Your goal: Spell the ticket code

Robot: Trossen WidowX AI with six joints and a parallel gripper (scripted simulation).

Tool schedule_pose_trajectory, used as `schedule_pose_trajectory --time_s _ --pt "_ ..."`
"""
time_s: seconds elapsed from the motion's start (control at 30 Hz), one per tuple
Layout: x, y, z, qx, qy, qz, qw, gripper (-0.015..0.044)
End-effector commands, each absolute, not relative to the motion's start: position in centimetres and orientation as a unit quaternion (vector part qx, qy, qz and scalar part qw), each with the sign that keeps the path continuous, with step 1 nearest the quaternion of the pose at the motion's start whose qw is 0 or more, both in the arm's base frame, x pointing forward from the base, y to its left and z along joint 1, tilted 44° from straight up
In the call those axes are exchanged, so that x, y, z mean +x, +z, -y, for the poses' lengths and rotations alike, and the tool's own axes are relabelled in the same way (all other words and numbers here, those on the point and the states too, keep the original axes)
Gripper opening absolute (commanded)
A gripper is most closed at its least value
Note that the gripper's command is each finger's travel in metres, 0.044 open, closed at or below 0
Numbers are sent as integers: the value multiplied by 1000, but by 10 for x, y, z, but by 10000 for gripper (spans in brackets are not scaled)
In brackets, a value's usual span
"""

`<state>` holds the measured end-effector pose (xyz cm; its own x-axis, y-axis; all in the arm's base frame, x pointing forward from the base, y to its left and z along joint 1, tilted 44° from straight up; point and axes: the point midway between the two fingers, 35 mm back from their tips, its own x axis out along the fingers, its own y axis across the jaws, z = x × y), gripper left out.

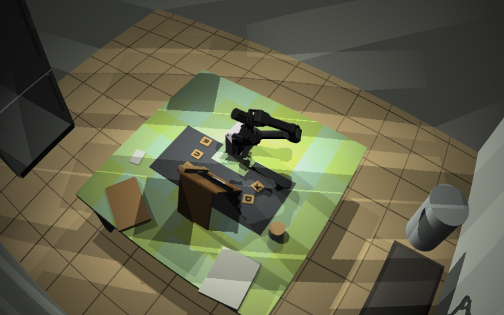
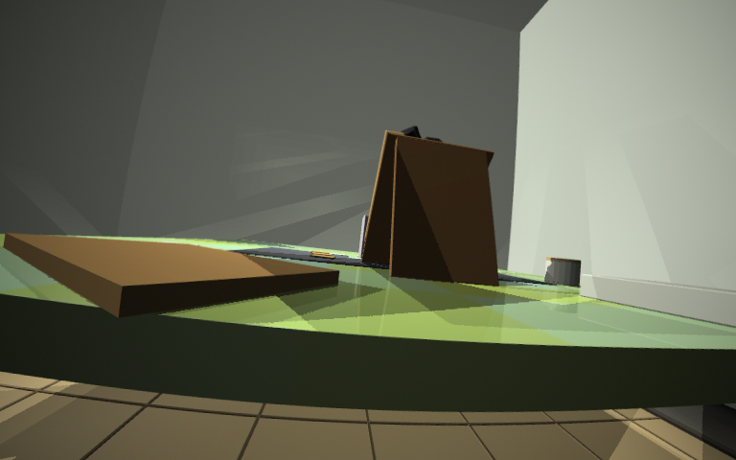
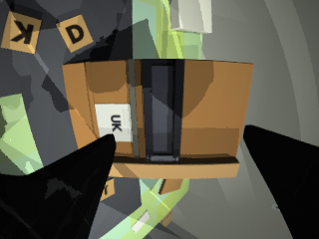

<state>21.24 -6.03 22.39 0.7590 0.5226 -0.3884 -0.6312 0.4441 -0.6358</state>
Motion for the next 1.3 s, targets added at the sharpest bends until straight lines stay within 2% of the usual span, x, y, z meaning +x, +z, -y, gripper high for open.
schedule_pose_trajectory --time_s 0.0,0.37,0.43,0.5,0.63,0.8,1.13,1.27 --pt "208 243 43 -414 321 -92 847 440" --pt "207 247 40 -416 315 -96 848 440" --pt "208 245 37 -389 320 -105 857 387" --pt "211 241 28 -314 331 -134 880 340" --pt "215 233 9 -149 345 -205 904 340" --pt "217 222 -16 46 339 -305 889 340" --pt "211 200 -67 371 229 -506 744 340" --pt "208 194 -82 441 176 -556 682 340"
